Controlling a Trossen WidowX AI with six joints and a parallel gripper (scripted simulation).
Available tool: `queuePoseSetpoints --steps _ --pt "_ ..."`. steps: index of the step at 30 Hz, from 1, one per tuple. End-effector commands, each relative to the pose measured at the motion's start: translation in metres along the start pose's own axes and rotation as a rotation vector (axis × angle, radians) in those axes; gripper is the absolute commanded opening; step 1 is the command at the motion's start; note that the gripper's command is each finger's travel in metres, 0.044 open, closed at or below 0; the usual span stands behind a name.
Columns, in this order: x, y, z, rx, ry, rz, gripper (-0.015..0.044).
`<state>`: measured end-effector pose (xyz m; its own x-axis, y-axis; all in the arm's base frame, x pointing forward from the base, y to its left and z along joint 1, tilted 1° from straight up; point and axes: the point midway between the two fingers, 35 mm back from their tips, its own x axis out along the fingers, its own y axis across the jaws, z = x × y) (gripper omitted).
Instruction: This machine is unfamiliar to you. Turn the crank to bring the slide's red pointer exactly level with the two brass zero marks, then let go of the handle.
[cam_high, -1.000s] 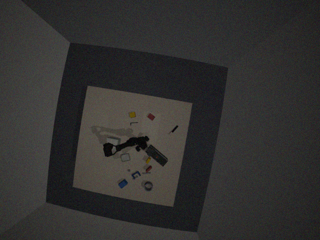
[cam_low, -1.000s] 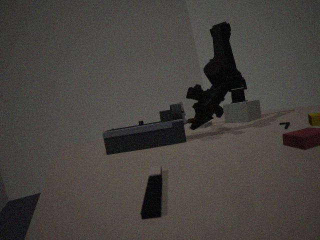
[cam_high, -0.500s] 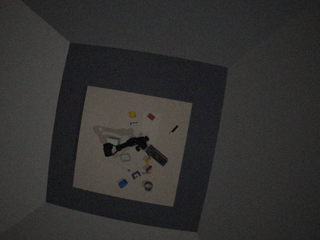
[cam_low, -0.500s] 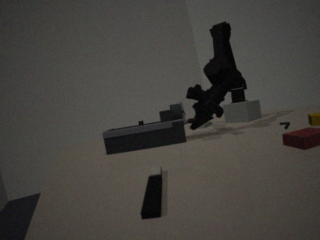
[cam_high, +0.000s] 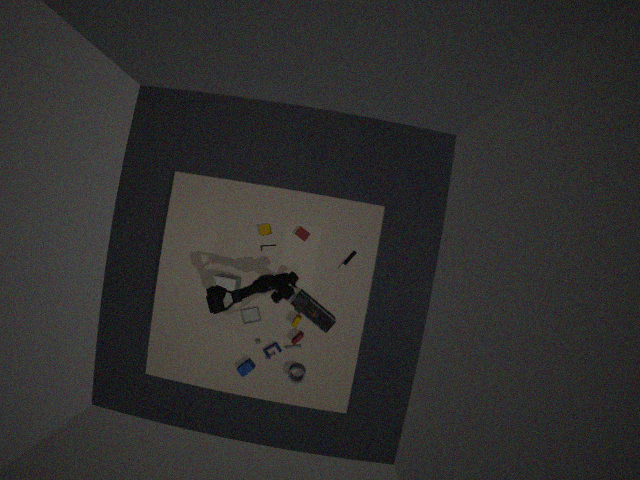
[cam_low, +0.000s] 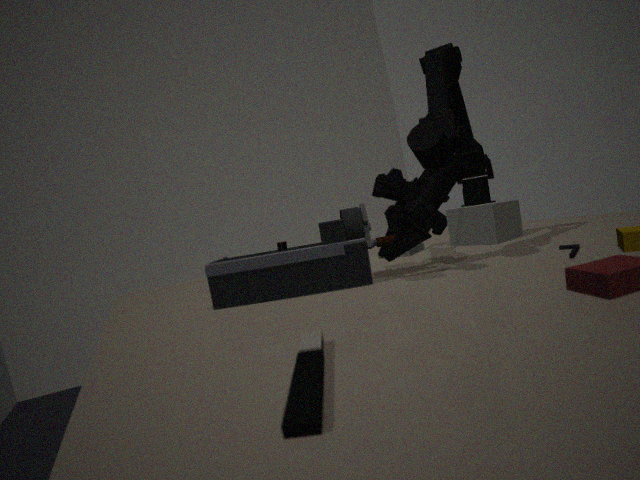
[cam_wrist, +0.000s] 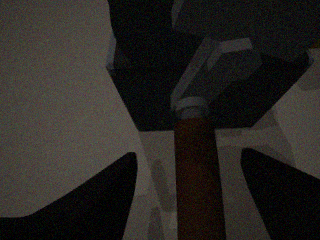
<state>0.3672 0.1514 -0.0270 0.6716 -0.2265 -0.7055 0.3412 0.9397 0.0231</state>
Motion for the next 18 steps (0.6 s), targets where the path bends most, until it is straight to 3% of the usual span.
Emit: queuePoseSetpoints --steps 1,3,18 --pt "0.000 0.000 0.000 0.000 0.000 -0.001 0.0394" --pt "0.000 0.000 0.000 0.000 0.000 -0.001 0.0440" --pt "-0.036 0.000 0.037 0.000 0.000 0.000 0.0440"
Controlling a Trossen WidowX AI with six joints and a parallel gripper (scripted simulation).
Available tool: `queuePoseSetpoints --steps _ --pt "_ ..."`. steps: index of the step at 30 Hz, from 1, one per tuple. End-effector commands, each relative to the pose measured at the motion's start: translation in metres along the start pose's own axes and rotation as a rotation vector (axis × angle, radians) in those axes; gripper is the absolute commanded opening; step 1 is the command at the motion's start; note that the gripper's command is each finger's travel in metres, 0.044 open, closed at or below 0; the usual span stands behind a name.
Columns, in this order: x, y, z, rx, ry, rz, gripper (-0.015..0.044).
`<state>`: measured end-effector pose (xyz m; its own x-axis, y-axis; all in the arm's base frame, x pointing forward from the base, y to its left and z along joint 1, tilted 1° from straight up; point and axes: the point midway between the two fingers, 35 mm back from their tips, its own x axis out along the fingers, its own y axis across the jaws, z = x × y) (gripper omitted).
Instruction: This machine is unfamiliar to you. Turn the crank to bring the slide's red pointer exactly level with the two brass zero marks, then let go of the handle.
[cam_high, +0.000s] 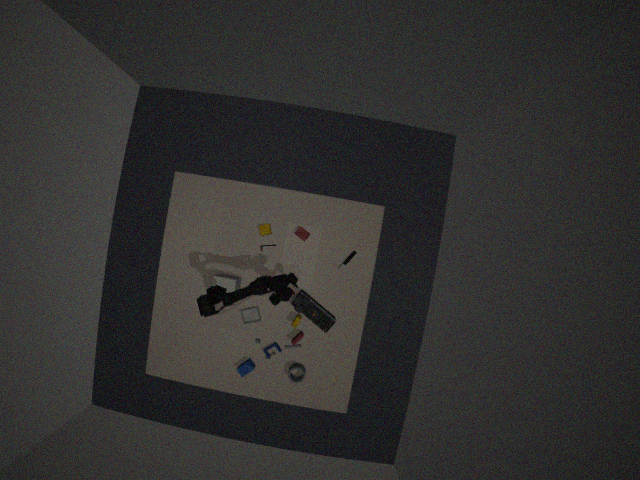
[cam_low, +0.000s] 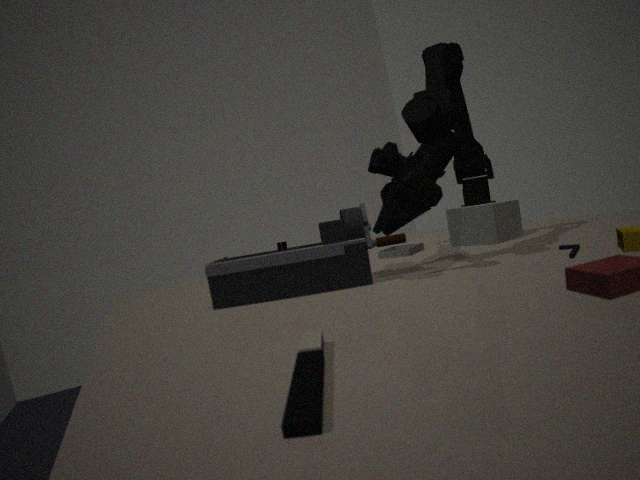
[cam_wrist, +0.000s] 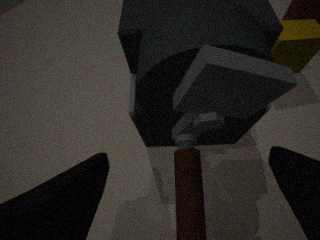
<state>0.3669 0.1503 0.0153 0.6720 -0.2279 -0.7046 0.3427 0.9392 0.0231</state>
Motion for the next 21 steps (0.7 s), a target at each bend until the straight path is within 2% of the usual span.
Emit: queuePoseSetpoints --steps 1,12,15,21 --pt "-0.010 0.001 0.011 -0.001 0.001 0.001 0.0440" --pt "-0.085 0.000 0.085 -0.001 0.001 -0.001 0.0440" --pt "-0.083 -0.001 0.088 -0.013 0.009 0.005 0.0440" --pt "-0.056 -0.009 0.111 -0.118 0.064 0.070 0.0440"
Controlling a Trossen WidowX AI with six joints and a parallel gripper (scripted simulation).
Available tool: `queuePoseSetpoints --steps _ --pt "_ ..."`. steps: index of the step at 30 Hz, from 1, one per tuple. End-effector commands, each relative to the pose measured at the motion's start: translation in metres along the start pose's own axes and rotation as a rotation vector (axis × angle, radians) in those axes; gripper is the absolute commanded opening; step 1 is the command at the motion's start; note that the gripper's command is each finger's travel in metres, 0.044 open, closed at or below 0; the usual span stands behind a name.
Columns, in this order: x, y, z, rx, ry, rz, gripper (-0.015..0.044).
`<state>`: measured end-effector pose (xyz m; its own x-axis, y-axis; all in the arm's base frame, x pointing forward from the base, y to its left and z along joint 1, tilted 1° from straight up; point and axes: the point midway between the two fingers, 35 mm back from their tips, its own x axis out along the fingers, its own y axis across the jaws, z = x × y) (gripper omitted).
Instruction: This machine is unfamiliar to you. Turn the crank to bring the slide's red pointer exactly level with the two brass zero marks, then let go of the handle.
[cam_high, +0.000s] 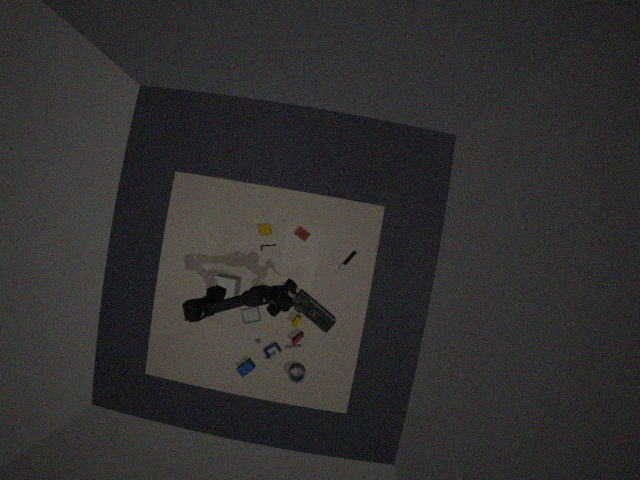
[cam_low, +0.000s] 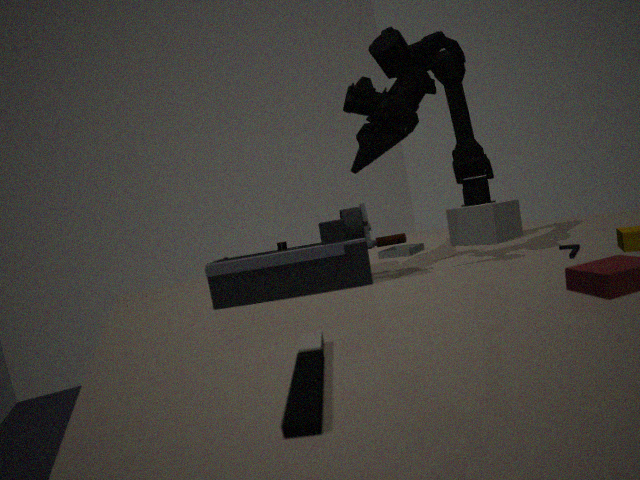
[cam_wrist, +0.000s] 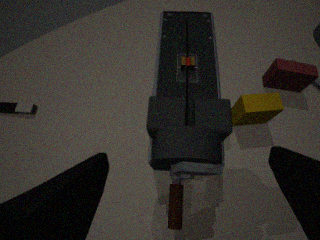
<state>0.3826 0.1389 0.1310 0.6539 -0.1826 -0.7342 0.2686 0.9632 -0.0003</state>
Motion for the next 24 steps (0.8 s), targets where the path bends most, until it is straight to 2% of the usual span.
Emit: queuePoseSetpoints --steps 1,16,19,24 --pt "0.016 -0.010 0.020 -0.064 0.027 0.045 0.0440" --pt "0.068 -0.061 0.088 -0.346 -0.014 0.242 0.0440" --pt "0.073 -0.061 0.085 -0.350 -0.016 0.244 0.0440" --pt "0.102 -0.060 0.059 -0.350 -0.015 0.244 0.0440"
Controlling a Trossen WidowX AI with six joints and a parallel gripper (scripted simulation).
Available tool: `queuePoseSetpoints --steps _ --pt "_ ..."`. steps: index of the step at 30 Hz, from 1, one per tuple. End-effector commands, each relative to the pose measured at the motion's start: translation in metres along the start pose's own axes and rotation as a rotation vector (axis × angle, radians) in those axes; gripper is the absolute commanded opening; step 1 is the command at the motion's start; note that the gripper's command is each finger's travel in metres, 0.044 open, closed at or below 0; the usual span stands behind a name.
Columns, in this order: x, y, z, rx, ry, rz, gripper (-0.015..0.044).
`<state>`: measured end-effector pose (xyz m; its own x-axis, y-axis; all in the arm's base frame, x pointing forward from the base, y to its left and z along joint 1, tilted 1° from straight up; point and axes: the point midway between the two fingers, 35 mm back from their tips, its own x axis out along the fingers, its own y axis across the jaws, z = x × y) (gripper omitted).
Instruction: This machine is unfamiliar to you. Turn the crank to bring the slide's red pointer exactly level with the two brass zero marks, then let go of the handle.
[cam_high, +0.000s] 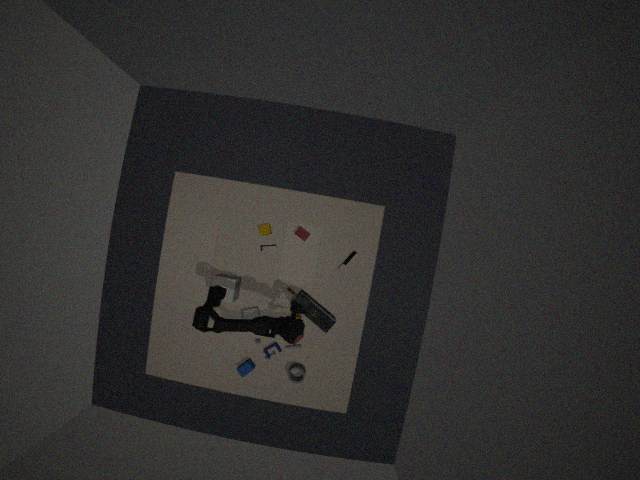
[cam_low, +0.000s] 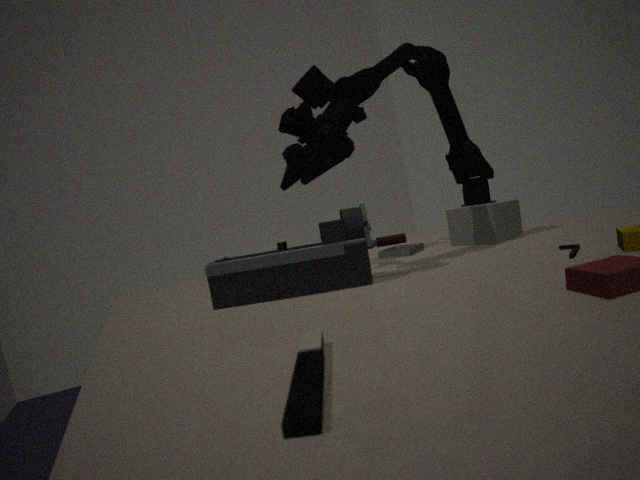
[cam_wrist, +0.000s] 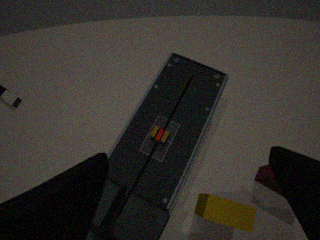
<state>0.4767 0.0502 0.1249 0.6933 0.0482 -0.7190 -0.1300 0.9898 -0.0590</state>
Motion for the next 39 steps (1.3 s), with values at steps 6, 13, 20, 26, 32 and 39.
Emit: queuePoseSetpoints --steps 6,13,20,26,32,39 --pt "0.023 0.003 -0.025 -0.015 0.017 0.013 0.0440" --pt "0.023 0.003 -0.025 -0.015 0.017 0.013 0.0440" --pt "0.023 0.003 -0.025 -0.015 0.017 0.013 0.0440" --pt "-0.004 0.000 0.001 -0.012 0.019 0.009 0.0440" --pt "-0.017 0.008 0.004 0.021 0.032 -0.008 0.0440" --pt "-0.033 0.050 -0.017 0.165 0.066 -0.099 0.0440"
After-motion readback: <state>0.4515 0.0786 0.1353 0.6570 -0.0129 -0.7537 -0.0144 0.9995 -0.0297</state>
